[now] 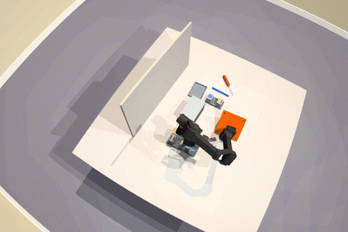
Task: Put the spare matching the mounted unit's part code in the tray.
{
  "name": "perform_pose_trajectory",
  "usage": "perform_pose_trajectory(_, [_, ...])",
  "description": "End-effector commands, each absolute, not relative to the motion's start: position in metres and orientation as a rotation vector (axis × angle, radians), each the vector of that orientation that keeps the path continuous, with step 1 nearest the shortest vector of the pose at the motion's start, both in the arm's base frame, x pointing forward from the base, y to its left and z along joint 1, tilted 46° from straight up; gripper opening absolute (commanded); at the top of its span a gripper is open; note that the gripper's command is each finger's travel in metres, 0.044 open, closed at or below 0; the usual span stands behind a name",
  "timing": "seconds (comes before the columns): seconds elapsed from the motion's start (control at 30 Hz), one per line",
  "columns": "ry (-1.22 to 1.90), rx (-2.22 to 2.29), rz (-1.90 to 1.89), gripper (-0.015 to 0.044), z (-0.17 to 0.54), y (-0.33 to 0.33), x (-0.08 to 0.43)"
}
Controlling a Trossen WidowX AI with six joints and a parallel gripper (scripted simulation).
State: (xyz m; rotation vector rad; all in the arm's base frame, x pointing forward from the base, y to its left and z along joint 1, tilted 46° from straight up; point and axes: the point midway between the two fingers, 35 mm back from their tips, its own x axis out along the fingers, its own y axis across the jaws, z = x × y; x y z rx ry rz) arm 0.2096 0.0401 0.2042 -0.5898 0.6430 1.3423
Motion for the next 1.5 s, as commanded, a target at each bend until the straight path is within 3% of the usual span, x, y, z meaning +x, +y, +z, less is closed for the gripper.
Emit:
perform_pose_trajectory(0.0, [0.649, -0.61, 1.333, 0.0, 0.2, 0.025, 0.226])
perform_pose_trajectory(1.47, [0.705, -0.659, 1.329, 0.0, 0.085, -0.141, 0.325])
